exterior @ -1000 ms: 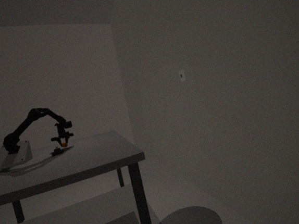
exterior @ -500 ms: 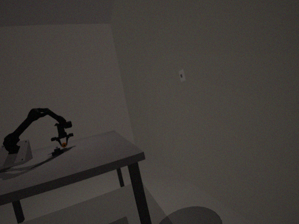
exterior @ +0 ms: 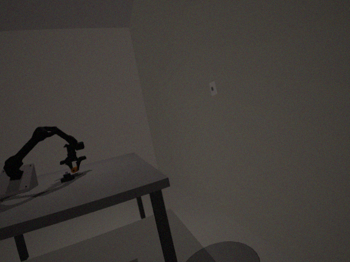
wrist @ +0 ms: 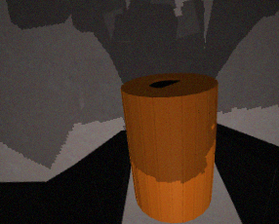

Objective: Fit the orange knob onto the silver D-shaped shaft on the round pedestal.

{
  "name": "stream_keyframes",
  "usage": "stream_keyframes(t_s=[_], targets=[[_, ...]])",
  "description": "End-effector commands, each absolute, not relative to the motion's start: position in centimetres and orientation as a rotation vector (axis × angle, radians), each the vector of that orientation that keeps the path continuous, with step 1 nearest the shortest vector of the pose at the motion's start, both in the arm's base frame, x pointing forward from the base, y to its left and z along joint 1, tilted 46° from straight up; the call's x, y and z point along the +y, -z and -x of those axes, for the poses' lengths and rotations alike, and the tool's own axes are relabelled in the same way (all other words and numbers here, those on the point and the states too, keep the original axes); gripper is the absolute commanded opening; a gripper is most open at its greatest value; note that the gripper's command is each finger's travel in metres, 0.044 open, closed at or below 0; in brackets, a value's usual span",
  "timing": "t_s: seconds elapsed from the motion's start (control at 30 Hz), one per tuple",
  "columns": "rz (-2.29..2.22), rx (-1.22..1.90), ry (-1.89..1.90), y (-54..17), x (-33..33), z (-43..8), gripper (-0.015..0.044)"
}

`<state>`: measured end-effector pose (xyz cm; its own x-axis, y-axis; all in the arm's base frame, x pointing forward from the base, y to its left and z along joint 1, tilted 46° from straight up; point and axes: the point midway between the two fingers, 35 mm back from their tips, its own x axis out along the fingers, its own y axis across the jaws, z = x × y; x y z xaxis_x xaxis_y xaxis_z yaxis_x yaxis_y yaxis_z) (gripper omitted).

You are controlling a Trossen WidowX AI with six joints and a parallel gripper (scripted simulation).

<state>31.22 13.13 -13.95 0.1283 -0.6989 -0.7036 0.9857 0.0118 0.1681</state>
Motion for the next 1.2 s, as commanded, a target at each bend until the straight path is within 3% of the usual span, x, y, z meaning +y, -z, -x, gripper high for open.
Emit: stream_keyframes(t_s=[0.0,0.63,0.73,1.17], targets=[[-0.852,0.402,1.444,13.8,13.3,-31.2,0.0181],[-0.917,0.343,1.469,14.8,12.3,-31.4,0.0181],[-0.924,0.34,1.479,14.6,12.3,-31.4,0.026],[-0.924,0.34,1.479,14.6,12.3,-31.4,0.026]])
